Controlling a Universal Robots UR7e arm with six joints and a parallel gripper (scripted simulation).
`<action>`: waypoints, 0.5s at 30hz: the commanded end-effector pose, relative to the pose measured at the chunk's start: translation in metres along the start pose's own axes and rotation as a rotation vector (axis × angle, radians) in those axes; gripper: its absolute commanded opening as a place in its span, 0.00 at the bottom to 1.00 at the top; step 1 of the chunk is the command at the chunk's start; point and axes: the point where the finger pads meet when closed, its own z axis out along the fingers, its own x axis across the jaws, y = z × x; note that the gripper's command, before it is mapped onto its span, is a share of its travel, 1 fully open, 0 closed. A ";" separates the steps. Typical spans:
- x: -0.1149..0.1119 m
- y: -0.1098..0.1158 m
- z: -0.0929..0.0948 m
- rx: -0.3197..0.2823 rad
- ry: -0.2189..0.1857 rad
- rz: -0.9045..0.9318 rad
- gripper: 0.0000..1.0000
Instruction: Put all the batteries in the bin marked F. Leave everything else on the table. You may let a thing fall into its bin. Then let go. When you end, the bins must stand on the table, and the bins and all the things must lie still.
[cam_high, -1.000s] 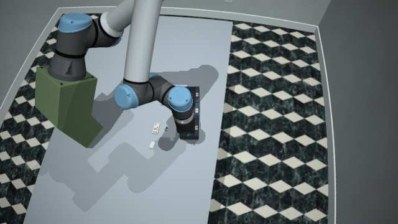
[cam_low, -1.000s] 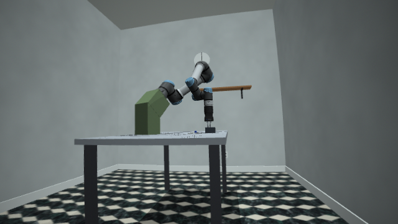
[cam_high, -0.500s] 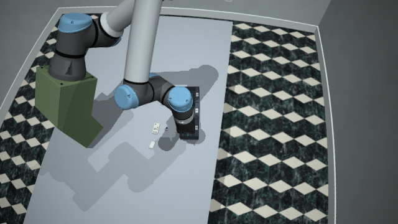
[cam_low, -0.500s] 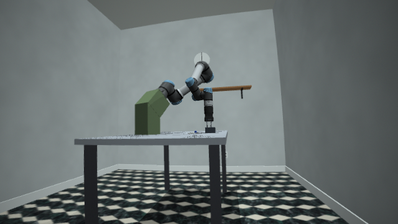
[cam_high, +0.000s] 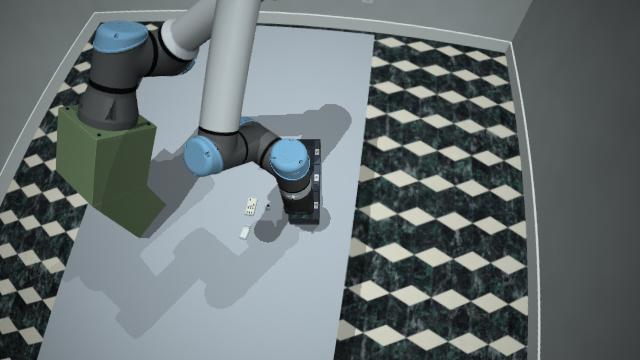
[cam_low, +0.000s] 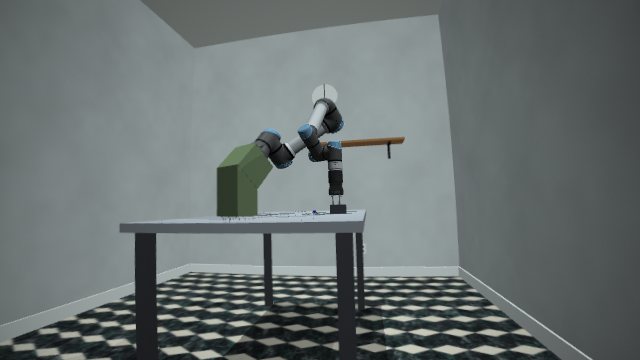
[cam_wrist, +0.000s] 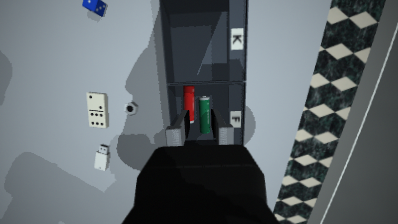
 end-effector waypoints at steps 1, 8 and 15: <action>0.000 0.000 -0.005 -0.001 0.001 0.000 0.60; 0.000 0.000 -0.012 -0.001 0.001 0.000 0.60; 0.000 0.000 -0.021 -0.001 0.001 0.000 0.60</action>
